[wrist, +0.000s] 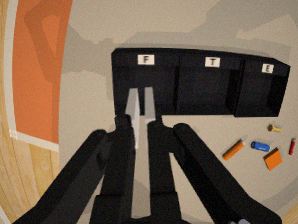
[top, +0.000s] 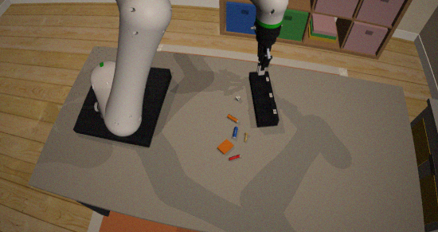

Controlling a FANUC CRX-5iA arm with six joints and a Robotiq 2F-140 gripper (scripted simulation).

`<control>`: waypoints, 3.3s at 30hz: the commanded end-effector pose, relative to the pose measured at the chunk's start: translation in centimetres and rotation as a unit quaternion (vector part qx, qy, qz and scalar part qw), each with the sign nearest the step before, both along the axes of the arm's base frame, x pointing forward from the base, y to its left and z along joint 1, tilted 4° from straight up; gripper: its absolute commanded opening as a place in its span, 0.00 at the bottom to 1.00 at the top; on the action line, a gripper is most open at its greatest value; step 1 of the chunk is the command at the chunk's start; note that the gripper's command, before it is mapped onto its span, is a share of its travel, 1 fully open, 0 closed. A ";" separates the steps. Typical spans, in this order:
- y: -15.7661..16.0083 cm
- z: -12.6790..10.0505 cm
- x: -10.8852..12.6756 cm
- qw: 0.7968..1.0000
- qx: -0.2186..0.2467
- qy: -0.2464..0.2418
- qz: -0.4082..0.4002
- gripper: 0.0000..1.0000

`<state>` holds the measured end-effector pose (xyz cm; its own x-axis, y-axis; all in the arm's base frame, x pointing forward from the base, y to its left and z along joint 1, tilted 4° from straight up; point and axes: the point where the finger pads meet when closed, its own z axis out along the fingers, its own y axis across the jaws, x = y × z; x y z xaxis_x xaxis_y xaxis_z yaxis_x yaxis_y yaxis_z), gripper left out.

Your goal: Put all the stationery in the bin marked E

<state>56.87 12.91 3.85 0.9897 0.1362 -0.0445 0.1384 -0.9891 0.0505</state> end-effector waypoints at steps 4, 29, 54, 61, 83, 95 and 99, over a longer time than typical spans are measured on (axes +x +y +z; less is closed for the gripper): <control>0.1 -1.1 0.0 1.000 0.000 0.000 0.000 0.05; -0.2 -5.9 -0.2 1.000 0.000 0.000 0.000 0.05; -0.2 -5.9 -0.2 1.000 0.000 0.000 0.000 0.05; -0.2 -5.9 -0.2 1.000 0.000 0.000 0.000 0.05; -0.1 -4.9 -0.2 1.000 0.000 0.000 0.000 0.05; 0.0 -3.3 -0.1 1.000 0.000 0.000 0.000 0.05; 0.0 -3.0 -0.1 1.000 0.000 0.000 0.000 0.05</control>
